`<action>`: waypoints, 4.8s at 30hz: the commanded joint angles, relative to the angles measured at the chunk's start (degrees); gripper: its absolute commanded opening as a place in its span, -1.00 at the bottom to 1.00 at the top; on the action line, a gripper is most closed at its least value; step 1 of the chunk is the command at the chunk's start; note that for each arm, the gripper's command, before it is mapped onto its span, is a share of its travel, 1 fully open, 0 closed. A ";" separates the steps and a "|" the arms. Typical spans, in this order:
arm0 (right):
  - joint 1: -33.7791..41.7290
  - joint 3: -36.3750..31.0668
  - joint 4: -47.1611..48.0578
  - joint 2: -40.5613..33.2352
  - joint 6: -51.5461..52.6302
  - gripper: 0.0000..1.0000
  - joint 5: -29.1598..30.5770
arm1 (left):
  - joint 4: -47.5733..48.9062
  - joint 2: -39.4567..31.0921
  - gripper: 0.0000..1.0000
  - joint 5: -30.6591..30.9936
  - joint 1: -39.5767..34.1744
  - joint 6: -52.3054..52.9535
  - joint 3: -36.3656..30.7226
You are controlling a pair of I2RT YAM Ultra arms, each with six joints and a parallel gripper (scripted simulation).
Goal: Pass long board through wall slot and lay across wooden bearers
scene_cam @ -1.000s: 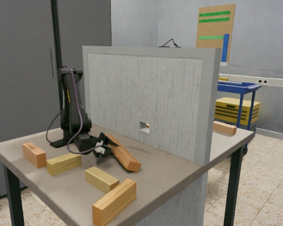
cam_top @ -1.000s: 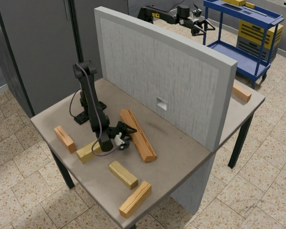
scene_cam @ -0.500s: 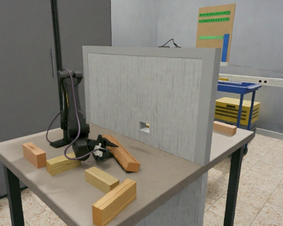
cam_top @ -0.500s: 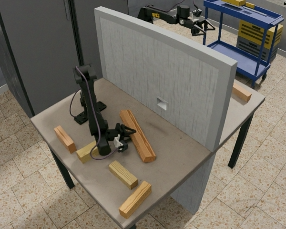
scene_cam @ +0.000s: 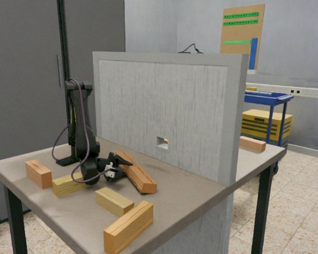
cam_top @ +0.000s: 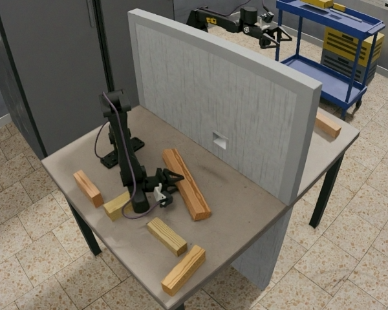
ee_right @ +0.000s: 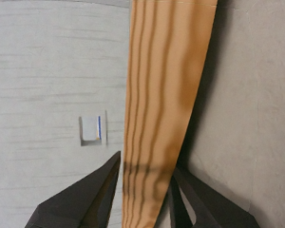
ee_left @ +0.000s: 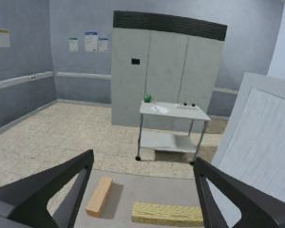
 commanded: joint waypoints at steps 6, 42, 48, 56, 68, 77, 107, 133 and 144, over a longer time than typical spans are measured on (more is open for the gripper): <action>0.27 2.06 -1.43 -0.27 -1.19 -0.08 -2.24 | 1.42 -1.19 1.00 -0.43 -0.23 -0.14 0.29; -1.32 2.37 -5.04 0.73 -4.14 0.17 -2.07 | 1.42 -1.19 1.00 -0.43 -0.23 -0.14 0.29; -2.04 3.79 -7.80 0.98 -6.23 0.17 -1.90 | 1.42 -1.19 1.00 -0.43 -0.23 -0.14 0.29; -1.05 4.21 -8.29 -1.57 -6.78 0.17 -1.98 | 1.42 -1.19 1.00 -0.43 -0.23 -0.14 0.29; -1.40 4.51 -9.74 -1.44 -8.17 0.17 -1.94 | 1.42 -1.19 1.00 -0.43 -0.23 -0.14 0.29; -1.22 4.99 -9.74 -1.47 -8.17 0.17 -1.93 | 1.42 -1.19 1.00 -0.43 -0.23 -0.14 0.29; -1.22 8.76 -17.77 -4.61 -6.60 0.17 9.05 | 1.42 -1.19 1.00 -0.43 -0.23 -0.14 0.29; 10.70 16.60 -3.50 -31.36 0.95 0.17 47.31 | 1.42 -1.19 1.00 -0.43 -0.23 -0.14 0.29; 18.78 12.85 16.95 -44.80 5.79 0.17 61.56 | 1.42 -1.19 1.00 -0.43 -0.23 -0.14 0.29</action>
